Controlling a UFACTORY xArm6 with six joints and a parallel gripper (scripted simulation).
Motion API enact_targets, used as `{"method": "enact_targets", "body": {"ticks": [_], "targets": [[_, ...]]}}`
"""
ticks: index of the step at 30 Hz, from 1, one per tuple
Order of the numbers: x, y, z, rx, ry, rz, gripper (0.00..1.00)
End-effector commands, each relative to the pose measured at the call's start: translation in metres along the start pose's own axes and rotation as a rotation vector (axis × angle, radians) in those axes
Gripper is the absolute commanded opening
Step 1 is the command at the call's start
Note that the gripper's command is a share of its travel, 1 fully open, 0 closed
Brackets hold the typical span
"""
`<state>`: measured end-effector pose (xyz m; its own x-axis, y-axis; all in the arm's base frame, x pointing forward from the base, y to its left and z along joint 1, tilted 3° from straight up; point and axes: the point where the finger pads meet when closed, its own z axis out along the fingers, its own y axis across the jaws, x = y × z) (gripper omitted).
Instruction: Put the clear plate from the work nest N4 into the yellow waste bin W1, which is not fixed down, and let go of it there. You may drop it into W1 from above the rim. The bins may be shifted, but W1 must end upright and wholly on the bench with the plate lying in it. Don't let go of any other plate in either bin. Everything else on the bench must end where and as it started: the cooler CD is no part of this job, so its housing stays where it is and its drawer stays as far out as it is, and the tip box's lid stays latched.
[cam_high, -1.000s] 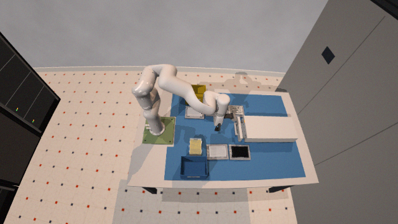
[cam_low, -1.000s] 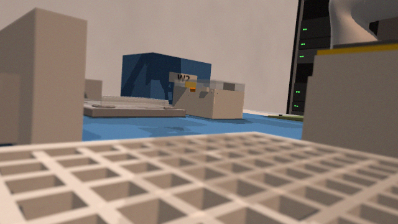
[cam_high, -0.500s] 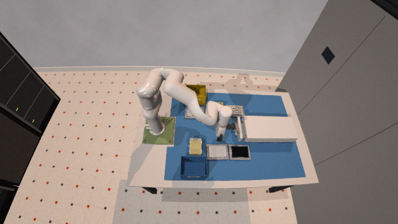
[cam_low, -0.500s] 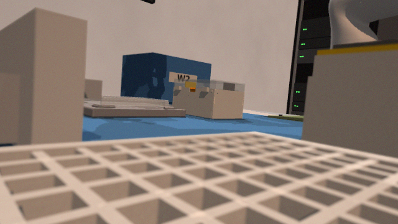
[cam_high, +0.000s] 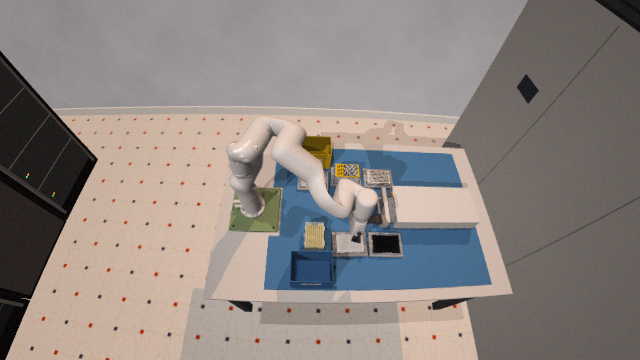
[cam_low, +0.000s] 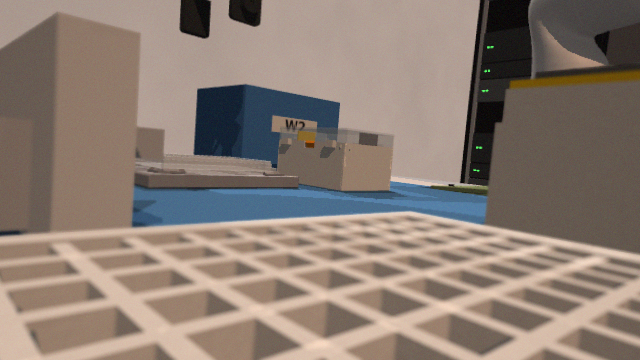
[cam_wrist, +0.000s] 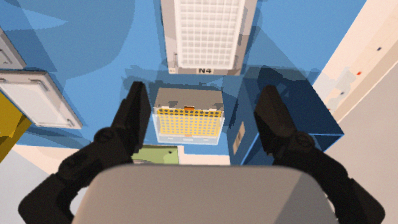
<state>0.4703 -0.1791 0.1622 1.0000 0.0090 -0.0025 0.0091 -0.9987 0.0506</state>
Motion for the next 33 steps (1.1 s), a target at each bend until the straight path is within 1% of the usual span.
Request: {"method": "enact_targets", "body": {"ticks": [1,14,18,33], "targets": [[0.005,0.008,0.002,-0.001,0.005,-0.001,1.0],[0.005,0.008,0.002,-0.001,0.005,-0.001,1.0],[0.005,0.008,0.005,-0.001,0.005,-0.001,1.0],[0.005,0.008,0.03,-0.001,0.005,-0.001,1.0]]}}
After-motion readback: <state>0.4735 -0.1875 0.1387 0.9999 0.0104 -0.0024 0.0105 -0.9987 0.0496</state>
